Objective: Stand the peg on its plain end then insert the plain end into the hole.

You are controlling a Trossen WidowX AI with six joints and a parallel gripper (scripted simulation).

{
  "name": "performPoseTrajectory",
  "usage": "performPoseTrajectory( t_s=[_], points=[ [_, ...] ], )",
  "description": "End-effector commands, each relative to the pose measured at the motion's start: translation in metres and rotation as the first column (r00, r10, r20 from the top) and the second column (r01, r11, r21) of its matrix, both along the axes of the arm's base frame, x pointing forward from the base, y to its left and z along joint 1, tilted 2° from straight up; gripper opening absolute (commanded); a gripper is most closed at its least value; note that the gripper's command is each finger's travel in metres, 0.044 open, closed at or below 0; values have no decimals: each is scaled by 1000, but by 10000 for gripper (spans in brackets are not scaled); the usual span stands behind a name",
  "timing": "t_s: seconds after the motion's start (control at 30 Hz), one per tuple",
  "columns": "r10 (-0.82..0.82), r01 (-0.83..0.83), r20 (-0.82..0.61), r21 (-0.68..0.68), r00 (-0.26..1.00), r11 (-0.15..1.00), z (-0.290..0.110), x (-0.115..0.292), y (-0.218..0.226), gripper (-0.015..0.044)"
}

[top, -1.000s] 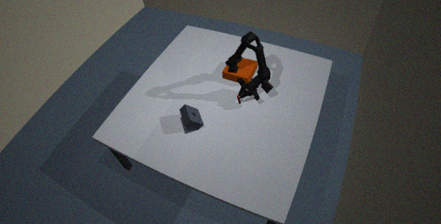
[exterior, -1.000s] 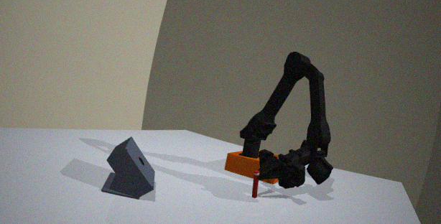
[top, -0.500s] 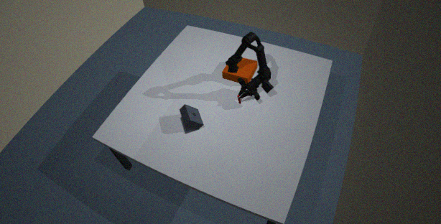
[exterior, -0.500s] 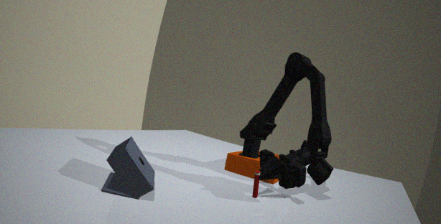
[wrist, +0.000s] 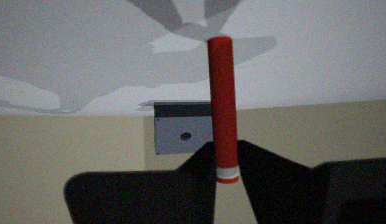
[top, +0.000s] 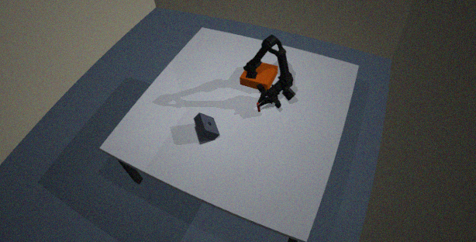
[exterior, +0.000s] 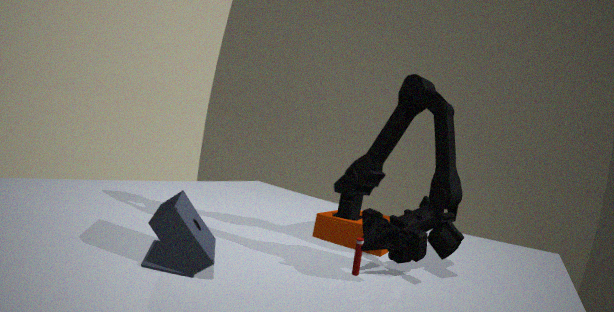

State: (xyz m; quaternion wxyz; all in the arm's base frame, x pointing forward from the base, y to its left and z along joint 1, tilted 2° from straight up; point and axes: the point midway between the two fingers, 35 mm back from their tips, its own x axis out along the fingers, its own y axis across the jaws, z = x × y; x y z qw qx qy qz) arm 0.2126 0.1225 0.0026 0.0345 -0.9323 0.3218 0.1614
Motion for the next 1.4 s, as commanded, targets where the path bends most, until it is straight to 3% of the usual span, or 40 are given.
performPoseTrajectory(
  t_s=[0.0,1.37],
  points=[
    [-1,1,0,1,1000,1000,-1,-1,1,49],
    [40,-39,18,-38,999,999,-3,-7,4,49]
  ],
)
